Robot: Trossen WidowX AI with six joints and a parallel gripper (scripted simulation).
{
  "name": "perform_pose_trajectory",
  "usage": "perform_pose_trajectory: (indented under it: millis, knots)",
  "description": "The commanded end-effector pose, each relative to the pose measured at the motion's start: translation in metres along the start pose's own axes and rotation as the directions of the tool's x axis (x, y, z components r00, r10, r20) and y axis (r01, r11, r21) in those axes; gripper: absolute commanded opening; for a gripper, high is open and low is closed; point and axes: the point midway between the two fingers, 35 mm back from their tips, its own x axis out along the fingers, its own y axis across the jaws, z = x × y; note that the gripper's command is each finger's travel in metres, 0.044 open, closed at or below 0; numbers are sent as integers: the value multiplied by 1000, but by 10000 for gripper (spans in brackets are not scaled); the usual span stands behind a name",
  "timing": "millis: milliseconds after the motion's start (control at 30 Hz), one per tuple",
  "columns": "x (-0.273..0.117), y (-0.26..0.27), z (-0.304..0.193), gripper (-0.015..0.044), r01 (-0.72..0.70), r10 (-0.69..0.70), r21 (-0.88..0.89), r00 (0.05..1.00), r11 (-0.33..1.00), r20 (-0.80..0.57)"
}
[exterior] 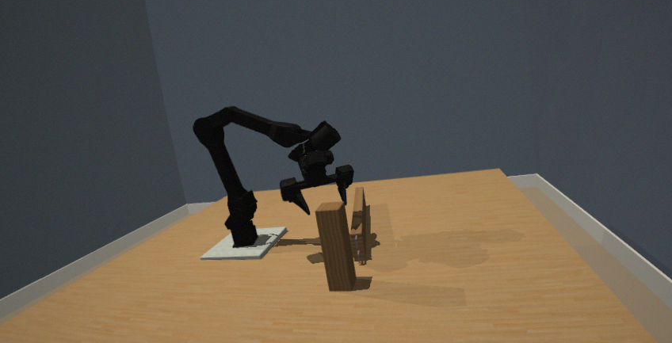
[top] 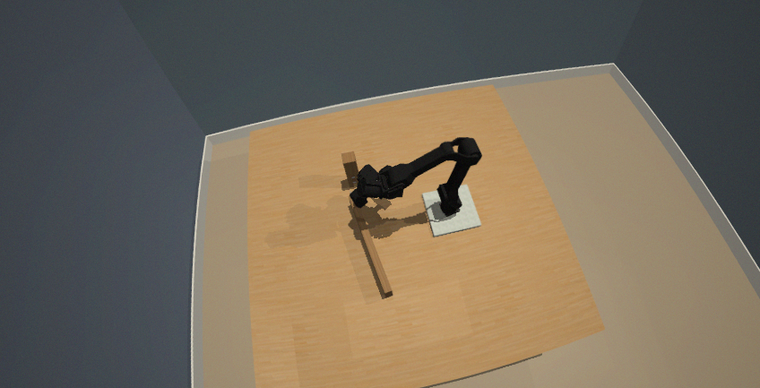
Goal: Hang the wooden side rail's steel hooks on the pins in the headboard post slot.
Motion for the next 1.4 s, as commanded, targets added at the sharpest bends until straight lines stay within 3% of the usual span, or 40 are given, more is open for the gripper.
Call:
perform_pose_trajectory:
  millis: [0, 267, 467, 633, 833, 1033, 1367]
  knots:
    - [0, 12, 3, 440, -25, 11, -223, 998, 975, -64]
    - [1, 29, 4, 440, -145, 14, -643, 979, 752, -204]
    - [0, 40, 4, 440, -279, 12, -838, 951, 470, -310]
    - [-1, 49, 4, 440, -390, 8, -901, 918, 191, -396]
    - [-4, 57, 3, 440, -490, 1, -857, 868, -157, -496]
    - [-8, 65, 2, 440, -522, -6, -706, 806, -479, -592]
    - [-16, 76, 0, 440, -372, -14, -327, 679, -869, -734]
